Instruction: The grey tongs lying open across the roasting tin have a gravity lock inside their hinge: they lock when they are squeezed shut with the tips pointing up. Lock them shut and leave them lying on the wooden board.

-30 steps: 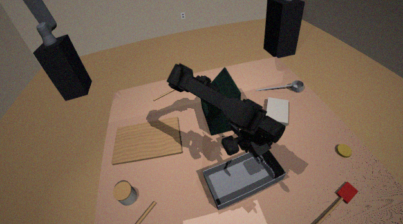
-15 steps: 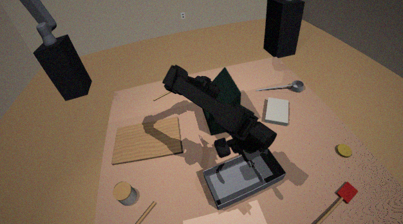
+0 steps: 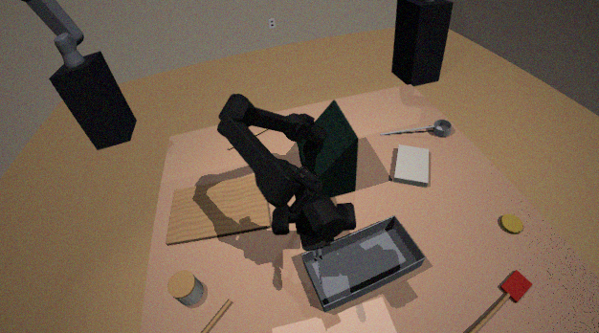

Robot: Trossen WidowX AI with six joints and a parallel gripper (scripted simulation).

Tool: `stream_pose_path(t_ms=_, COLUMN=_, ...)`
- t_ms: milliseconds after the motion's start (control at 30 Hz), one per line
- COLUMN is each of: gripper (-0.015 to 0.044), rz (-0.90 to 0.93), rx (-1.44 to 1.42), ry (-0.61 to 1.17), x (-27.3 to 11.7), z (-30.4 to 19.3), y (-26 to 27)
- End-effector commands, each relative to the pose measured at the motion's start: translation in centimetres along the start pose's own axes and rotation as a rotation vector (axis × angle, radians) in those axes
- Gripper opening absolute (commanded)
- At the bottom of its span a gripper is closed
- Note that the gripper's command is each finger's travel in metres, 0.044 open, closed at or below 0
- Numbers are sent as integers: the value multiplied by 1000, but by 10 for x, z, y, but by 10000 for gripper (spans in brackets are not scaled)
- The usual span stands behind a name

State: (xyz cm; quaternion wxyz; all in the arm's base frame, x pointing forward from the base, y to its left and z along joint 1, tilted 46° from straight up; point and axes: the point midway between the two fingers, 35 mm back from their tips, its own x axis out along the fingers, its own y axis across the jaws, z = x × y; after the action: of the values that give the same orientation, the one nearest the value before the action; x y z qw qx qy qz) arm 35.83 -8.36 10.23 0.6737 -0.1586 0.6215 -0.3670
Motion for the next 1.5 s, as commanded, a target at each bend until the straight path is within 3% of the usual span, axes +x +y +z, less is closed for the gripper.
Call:
stream_pose_path(t_ms=0, gripper=-150, rz=-5, rx=67, ry=-5, x=-2, z=-2, y=-25)
stream_pose_path(t_ms=533, gripper=-150, rz=-34, rx=377, ry=-16, x=-7, z=-26, y=-135)
stream_pose_path(t_ms=1467, gripper=-150, rz=29, rx=702, ry=44, x=12, z=-82, y=-240)
